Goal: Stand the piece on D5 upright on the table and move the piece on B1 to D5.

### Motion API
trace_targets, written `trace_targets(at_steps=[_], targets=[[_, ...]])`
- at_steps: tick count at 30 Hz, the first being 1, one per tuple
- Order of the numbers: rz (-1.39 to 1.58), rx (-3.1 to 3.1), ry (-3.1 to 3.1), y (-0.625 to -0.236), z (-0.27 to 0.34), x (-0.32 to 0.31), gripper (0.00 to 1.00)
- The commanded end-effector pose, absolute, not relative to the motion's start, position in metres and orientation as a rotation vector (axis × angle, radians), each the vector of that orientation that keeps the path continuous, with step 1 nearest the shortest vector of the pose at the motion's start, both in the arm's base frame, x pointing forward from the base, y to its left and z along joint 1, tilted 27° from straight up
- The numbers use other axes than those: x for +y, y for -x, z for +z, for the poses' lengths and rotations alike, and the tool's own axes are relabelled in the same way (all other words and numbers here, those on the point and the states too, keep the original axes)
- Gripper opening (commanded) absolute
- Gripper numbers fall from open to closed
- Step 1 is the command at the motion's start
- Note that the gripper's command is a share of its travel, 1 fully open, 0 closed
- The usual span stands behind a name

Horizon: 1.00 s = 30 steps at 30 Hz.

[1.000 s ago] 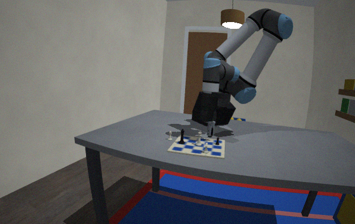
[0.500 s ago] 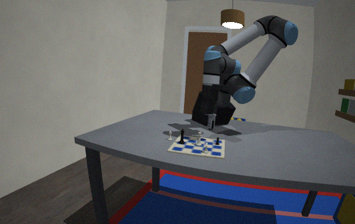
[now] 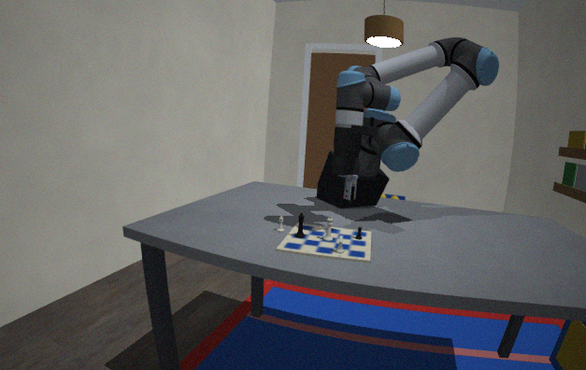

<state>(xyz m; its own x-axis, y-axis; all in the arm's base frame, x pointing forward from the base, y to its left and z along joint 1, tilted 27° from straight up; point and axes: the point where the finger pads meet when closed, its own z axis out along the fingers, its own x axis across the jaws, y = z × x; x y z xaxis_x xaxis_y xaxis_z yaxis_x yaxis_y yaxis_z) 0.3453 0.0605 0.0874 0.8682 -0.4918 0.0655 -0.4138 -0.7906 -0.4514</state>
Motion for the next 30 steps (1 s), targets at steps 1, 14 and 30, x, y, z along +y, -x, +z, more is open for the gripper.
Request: trace_targets(at_steps=[1, 14, 30], targets=[[-0.249, 0.665, 2.608, -0.342, 0.095, 0.057, 0.0], [-0.249, 0.665, 2.608, -0.342, 0.097, 0.056, 0.0], [-0.246, 0.678, 2.606, -0.366, 0.11, 0.045, 0.0]])
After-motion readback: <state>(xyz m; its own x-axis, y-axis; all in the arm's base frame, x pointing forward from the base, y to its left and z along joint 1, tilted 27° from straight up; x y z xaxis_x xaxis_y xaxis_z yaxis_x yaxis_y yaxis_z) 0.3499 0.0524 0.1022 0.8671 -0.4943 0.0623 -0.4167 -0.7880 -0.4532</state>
